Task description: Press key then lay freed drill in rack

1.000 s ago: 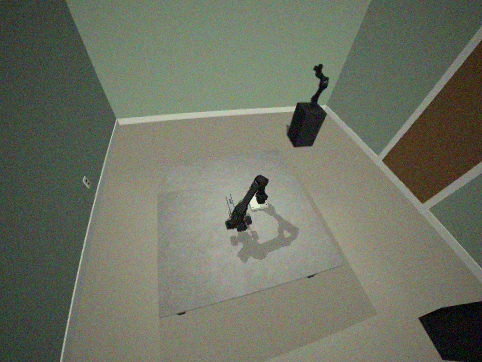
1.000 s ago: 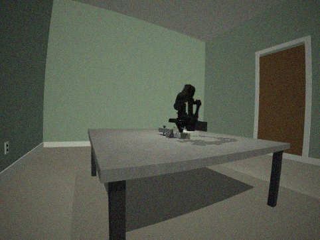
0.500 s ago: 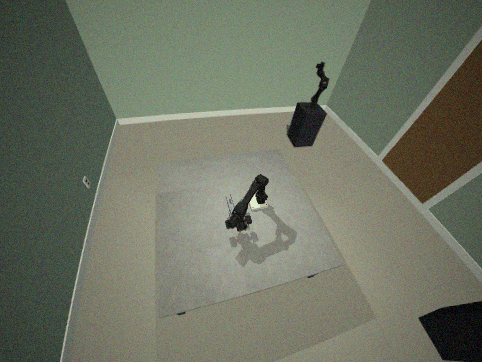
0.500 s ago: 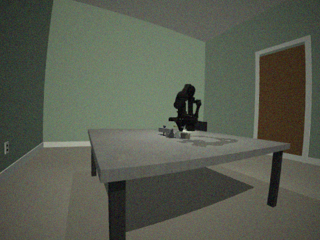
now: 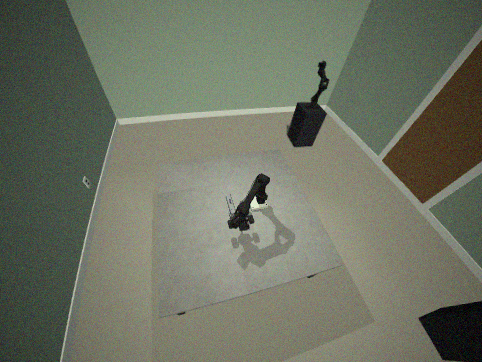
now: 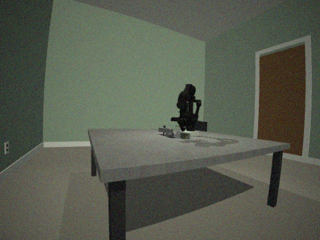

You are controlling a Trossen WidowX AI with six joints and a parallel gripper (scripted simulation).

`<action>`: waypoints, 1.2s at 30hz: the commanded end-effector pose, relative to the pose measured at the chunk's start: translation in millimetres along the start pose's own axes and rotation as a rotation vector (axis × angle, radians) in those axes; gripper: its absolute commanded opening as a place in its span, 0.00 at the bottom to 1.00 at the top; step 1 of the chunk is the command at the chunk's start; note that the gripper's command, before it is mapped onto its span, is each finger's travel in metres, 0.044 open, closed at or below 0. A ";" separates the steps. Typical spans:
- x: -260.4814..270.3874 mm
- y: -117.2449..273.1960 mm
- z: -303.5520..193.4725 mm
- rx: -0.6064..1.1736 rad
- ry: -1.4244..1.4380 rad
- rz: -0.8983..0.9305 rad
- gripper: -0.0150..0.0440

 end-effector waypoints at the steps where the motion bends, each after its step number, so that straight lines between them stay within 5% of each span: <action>1: 7.3 -0.3 0.6 0.001 -0.006 -0.005 0.25; 36: 55.7 -21.2 5.7 0.000 -0.006 0.000 0.25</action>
Point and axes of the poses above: the point midway between the two fingers, 35 mm back from their tips, its own y axis back along the fingers, its own x axis across the jaws, z = x × y, the point moved 4 cm from there along y, back along the fingers, and after that the axes turned 3 degrees about -y, right-handed, at the moved point
